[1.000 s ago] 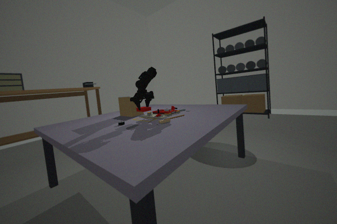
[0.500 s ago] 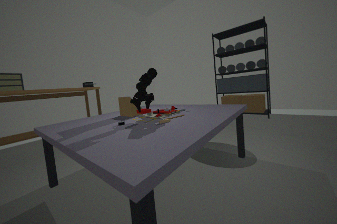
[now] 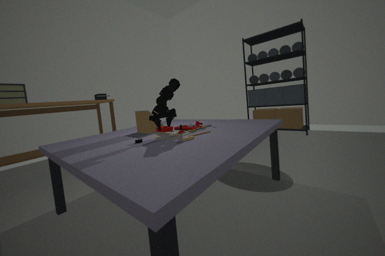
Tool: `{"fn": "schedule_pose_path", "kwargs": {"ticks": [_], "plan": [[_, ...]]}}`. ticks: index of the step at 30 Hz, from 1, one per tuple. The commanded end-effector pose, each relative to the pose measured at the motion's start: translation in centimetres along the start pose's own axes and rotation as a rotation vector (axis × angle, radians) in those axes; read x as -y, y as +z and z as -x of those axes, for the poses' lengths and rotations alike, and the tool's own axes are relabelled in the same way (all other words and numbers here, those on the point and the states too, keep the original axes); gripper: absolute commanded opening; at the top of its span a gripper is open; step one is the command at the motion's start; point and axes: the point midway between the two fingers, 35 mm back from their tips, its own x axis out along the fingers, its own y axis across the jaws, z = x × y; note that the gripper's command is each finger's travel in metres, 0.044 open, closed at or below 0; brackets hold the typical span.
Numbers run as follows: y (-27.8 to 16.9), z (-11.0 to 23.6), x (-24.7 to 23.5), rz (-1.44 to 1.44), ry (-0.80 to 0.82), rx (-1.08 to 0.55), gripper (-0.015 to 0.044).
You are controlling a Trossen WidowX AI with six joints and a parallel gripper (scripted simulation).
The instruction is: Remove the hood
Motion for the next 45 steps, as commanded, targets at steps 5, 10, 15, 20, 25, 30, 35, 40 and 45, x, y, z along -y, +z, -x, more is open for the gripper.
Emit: {"fn": "schedule_pose_path", "kwargs": {"ticks": [5,10,15,20,25,30,35,40,45], "plan": [[-0.1,-0.8,-0.1,-0.006,0.004,0.002,0.0],[-0.2,-1.2,-0.1,-0.006,0.005,0.001,0.0],[-0.2,-1.6,-0.1,-0.006,0.006,0.001,0.0],[-0.2,-1.7,-0.1,-0.006,0.006,0.001,0.0],[-0.2,-2.0,-0.1,-0.006,0.006,0.001,0.0],[-0.2,-2.2,-0.1,-0.006,0.006,0.001,0.0],[-0.2,-2.5,-0.1,-0.006,0.006,0.002,0.0],[-0.2,-2.7,-0.1,-0.006,0.006,0.002,0.0],[-0.2,-3.0,-0.2,-0.006,0.006,0.002,0.0]]}}
